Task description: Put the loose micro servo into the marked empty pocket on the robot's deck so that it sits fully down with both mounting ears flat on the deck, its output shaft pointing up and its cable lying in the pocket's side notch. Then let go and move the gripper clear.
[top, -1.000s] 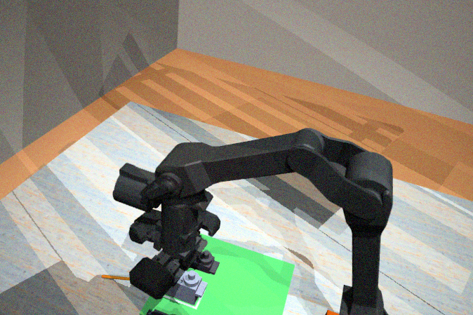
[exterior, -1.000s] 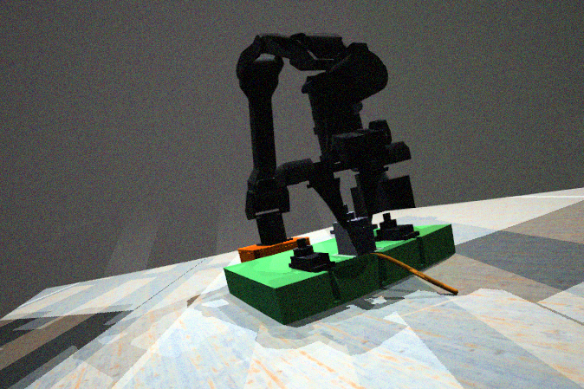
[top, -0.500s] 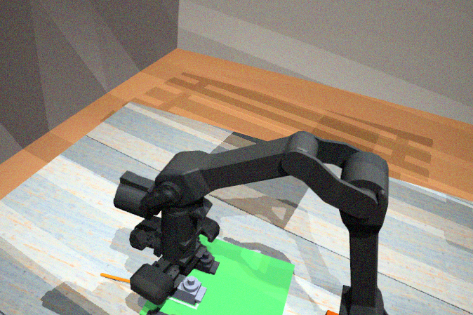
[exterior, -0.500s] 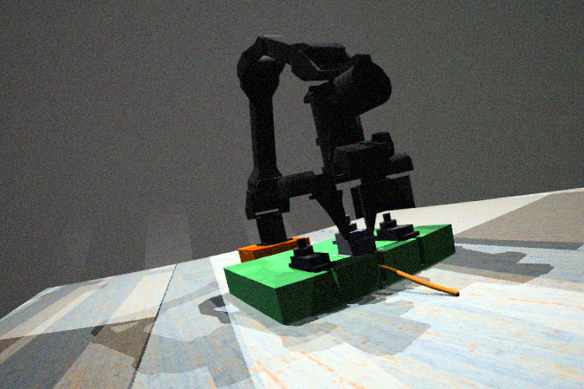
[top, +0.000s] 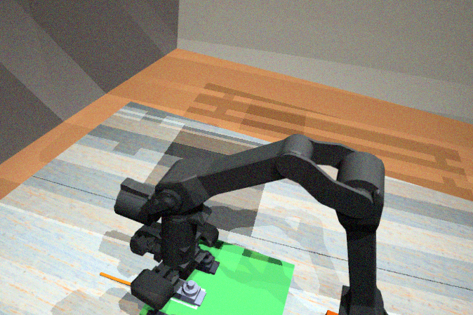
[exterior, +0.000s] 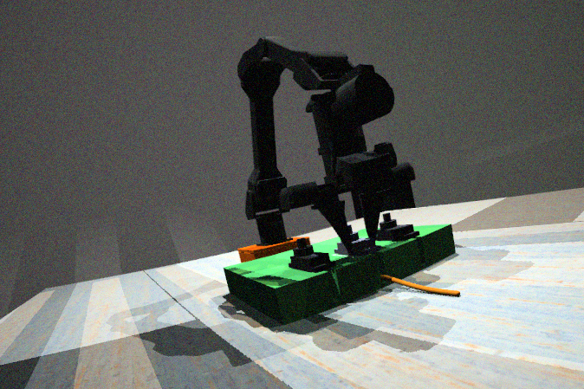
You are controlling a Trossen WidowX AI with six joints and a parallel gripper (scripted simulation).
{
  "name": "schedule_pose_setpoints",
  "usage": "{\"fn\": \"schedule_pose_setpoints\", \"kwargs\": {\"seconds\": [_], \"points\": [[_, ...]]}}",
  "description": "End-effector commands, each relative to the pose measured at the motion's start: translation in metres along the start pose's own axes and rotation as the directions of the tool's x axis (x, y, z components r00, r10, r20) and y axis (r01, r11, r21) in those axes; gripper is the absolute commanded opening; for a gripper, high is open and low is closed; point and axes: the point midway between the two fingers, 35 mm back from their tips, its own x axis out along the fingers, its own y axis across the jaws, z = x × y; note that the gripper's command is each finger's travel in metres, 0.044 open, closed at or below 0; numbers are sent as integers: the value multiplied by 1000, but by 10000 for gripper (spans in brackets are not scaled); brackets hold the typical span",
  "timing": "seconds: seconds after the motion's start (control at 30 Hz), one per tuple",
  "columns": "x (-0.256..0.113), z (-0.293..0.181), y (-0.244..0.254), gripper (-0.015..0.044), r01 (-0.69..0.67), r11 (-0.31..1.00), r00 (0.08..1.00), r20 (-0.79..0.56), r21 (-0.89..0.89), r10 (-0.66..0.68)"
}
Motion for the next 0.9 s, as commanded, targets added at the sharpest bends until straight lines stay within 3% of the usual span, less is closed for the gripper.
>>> {"fn": "schedule_pose_setpoints", "kwargs": {"seconds": [0.0, 0.17, 0.4, 0.57, 0.87], "points": [[0, 0, 0, 53, -2, 1000, 1000, 2, 4, 2], [0, 0, 0, 184, -2, 1000, 1000, 2, 4, 2], [-32, -3, -1, 187, -2, 1000, 1000, 2, 4, 2], [-35, -5, -1, 187, -1, 1000, 1000, 2, 4, 1], [-77, -66, -12, 424, 0, 1000, 1000, -2, 3, 0]]}}
